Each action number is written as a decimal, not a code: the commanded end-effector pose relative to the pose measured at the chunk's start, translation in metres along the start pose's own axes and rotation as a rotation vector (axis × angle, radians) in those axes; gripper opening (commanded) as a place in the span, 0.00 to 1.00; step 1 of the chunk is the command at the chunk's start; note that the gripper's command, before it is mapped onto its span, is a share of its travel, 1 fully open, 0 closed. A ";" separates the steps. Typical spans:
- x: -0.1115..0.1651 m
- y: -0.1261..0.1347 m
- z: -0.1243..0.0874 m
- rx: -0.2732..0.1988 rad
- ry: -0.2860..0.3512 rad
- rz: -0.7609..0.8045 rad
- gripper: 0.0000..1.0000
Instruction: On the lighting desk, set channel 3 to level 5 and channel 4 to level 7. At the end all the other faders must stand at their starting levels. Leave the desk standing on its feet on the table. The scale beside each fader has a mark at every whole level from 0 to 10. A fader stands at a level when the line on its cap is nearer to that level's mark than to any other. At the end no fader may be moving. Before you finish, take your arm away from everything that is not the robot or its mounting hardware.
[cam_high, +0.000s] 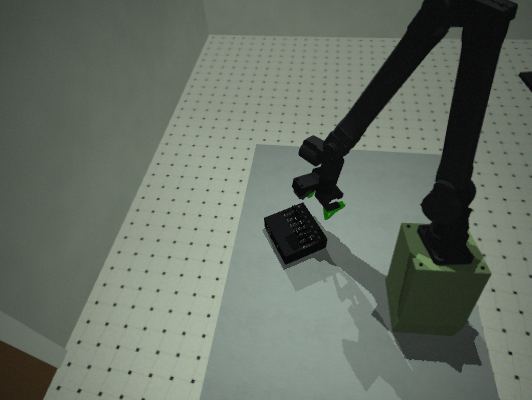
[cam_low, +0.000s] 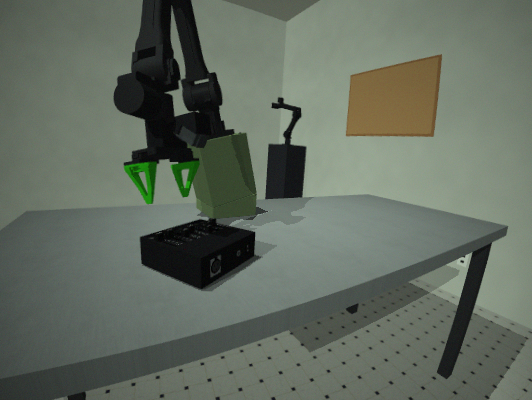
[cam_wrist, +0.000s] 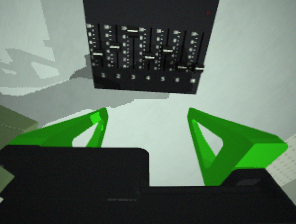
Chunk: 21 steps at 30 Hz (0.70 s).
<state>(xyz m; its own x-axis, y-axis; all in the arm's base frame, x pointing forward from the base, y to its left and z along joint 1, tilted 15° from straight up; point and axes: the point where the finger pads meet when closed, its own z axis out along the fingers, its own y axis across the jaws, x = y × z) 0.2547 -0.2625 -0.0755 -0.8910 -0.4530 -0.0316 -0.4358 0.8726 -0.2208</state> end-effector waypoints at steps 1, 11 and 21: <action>-0.010 -0.010 -0.003 0.027 -0.008 0.062 1.00; -0.006 -0.010 -0.002 0.023 -0.006 0.072 1.00; -0.006 -0.010 -0.002 0.023 -0.006 0.070 1.00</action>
<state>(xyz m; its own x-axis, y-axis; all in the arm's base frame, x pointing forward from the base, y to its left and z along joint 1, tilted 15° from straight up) 0.2553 -0.2621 -0.0755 -0.9167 -0.3972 -0.0426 -0.3792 0.8987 -0.2203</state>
